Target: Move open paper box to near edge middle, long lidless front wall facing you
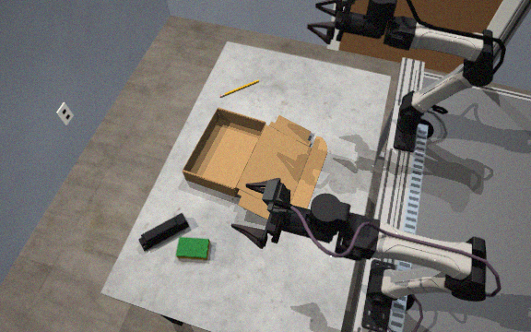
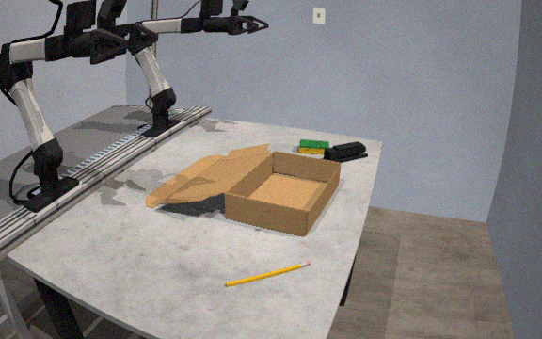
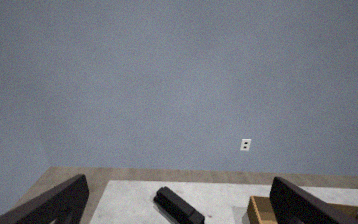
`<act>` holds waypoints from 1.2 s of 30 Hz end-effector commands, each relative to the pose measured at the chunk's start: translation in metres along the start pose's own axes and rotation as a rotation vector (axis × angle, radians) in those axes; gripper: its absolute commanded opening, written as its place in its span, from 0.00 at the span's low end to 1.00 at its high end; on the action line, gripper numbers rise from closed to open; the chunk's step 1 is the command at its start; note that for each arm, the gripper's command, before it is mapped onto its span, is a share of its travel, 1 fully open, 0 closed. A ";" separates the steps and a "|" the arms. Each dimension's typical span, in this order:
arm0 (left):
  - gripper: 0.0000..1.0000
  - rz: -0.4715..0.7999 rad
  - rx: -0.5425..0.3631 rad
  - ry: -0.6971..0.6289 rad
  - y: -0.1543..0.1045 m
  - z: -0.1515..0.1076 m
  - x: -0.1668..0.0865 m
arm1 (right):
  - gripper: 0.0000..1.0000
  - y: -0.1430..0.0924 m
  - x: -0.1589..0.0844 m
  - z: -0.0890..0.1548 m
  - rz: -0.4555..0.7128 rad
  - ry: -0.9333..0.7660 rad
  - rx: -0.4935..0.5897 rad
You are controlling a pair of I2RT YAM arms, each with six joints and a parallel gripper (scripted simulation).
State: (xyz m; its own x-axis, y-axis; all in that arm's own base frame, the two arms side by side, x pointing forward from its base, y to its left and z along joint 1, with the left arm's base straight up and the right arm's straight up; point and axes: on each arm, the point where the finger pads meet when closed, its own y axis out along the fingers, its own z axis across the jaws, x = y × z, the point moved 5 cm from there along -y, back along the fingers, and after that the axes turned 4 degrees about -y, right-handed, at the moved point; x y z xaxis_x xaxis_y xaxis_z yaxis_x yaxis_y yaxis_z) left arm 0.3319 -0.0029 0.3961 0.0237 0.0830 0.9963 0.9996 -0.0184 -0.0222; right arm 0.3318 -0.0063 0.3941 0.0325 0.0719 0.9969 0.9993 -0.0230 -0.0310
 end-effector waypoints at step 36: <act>1.00 0.263 -0.326 0.071 -0.069 -0.096 -0.032 | 0.29 0.032 -0.123 0.091 0.541 0.083 0.191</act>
State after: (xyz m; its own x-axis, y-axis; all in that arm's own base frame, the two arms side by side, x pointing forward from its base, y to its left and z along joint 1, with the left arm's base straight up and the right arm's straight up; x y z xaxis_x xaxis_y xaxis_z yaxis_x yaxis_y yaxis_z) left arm 0.2859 -0.0821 0.3684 0.2287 0.0090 0.9734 0.9348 -0.2811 -0.2170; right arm 0.3516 0.0633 0.2938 0.4181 0.0599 0.9064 0.8917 0.1635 -0.4221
